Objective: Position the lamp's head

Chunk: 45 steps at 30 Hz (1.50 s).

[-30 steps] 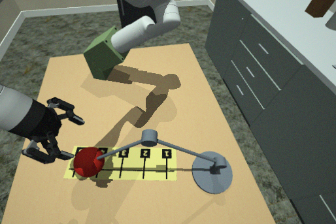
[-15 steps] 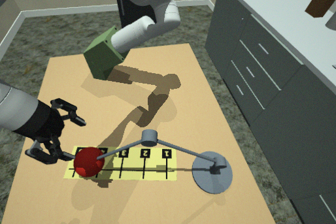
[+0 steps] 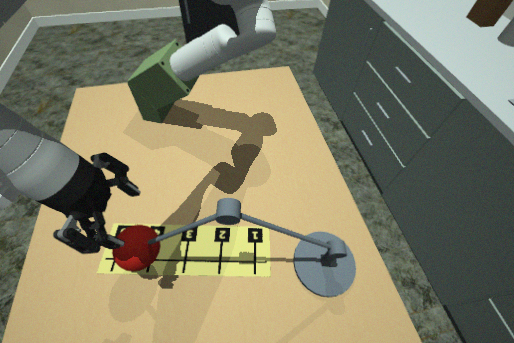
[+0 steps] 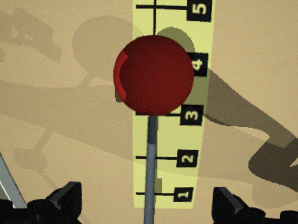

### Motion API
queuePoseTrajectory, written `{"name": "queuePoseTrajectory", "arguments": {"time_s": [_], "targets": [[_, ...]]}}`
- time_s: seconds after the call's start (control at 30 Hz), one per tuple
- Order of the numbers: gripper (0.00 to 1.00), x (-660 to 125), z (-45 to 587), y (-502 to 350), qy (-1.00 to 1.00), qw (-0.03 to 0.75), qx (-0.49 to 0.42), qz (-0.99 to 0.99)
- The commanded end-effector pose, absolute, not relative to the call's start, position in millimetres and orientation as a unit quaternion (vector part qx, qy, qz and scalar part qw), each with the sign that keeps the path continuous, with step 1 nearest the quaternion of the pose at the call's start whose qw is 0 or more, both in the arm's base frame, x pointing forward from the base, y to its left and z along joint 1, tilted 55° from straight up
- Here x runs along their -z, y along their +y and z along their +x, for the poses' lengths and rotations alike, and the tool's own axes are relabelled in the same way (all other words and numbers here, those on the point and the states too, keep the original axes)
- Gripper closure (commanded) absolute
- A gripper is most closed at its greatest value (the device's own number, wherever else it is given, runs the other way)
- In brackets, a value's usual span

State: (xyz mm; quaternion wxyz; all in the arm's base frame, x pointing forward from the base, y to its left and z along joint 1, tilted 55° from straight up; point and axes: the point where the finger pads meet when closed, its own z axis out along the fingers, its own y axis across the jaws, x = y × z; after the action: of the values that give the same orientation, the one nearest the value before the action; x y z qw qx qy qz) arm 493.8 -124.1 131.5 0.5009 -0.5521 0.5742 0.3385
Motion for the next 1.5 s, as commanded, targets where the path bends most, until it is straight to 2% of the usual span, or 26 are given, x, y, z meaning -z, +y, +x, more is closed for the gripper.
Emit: {"name": "queuePoseTrajectory", "arguments": {"time_s": [0.0, 1.47], "targets": [[0.0, -130.1, 494.0, -116.3, 0.573, 0.5, -0.341, -0.553], [0.0, -104.7, 515.2, -27.8, 0.576, 0.501, -0.335, -0.553]]}}
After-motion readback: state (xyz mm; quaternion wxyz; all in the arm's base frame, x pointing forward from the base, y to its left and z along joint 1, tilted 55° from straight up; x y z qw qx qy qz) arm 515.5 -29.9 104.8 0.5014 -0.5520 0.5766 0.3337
